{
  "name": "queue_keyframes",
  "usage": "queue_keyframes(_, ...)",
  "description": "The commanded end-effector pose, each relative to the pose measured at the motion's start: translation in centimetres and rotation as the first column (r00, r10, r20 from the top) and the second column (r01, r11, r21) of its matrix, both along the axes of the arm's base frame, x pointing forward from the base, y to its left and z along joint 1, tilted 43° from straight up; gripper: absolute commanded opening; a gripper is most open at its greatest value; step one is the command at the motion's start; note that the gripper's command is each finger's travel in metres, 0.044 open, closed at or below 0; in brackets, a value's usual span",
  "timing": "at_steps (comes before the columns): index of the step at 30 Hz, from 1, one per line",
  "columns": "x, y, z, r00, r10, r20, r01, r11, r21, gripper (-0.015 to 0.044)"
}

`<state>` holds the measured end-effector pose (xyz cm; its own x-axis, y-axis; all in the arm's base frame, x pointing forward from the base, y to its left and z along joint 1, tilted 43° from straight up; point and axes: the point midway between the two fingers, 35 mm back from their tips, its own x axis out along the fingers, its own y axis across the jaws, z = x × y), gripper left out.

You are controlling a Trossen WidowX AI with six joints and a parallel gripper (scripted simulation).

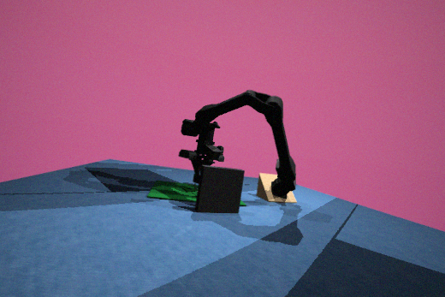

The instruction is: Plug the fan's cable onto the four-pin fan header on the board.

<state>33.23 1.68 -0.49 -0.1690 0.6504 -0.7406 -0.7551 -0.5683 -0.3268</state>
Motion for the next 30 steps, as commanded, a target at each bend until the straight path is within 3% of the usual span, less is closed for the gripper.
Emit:
queue_keyframes(1,0.3,-0.8,0.8,1.0,0.004,0.002,-0.004,1.0,-0.004,0.0)
queue_keyframes(24,0.9,-5.1,5.7,1.0,-0.002,-0.009,0.002,1.0,-0.002,0.0)
queue_keyframes(30,0.3,-5.3,5.7,0.982,-0.14,-0.125,0.136,0.99,-0.043,0.0)
